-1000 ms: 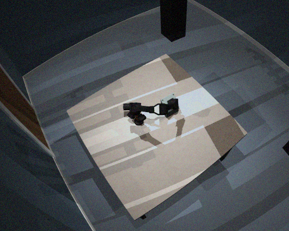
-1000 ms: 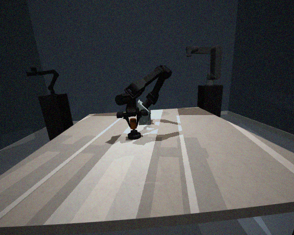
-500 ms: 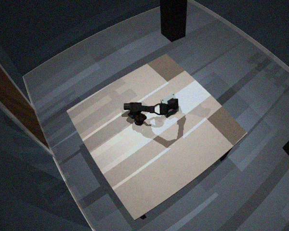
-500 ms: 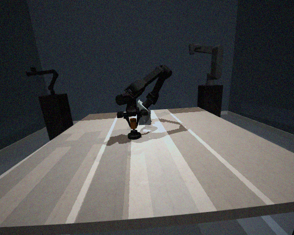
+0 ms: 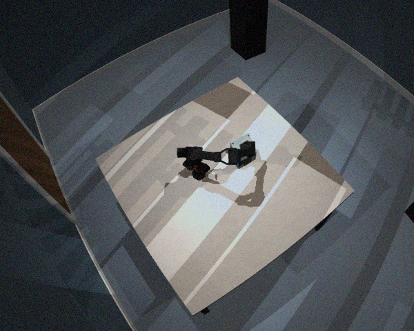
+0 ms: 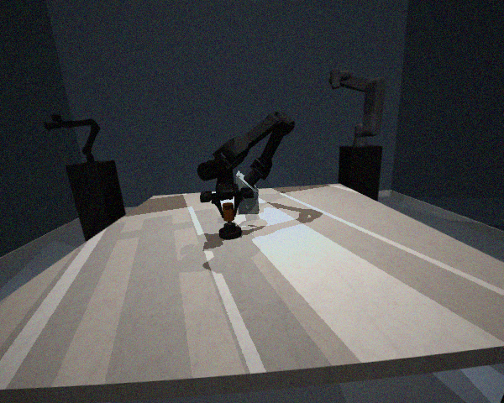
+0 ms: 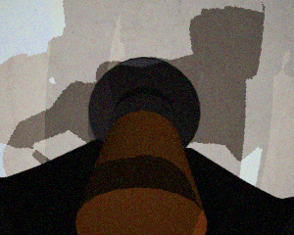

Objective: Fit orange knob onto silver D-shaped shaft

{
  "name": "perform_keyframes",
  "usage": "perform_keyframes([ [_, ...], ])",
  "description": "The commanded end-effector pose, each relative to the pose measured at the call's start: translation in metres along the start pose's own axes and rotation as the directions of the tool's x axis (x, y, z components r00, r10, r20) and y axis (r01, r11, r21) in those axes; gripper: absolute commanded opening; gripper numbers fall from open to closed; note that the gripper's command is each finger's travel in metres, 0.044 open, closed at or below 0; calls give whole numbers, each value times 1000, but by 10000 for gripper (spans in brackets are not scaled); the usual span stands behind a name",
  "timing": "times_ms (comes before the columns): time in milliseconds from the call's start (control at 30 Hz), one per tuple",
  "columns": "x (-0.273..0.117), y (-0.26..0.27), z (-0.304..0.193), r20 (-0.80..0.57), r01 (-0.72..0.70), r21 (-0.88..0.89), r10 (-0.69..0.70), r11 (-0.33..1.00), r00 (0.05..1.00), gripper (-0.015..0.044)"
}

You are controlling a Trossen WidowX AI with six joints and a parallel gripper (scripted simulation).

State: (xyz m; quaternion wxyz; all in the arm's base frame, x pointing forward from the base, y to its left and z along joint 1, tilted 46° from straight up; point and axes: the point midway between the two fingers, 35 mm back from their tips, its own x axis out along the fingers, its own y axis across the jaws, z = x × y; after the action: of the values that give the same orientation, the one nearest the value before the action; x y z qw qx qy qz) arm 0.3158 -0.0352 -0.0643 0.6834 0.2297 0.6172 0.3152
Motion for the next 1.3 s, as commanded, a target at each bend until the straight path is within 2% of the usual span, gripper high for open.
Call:
perform_keyframes([
  [0, -1, 0, 3, 1, 4, -3, -4, 1000, 1000, 0],
  [1033, -3, 1, -3, 1, 4, -3, -4, 1000, 1000, 0],
  [1267, -2, 1, -1, 1, 4, 195, -4, 981, 1000, 0],
])
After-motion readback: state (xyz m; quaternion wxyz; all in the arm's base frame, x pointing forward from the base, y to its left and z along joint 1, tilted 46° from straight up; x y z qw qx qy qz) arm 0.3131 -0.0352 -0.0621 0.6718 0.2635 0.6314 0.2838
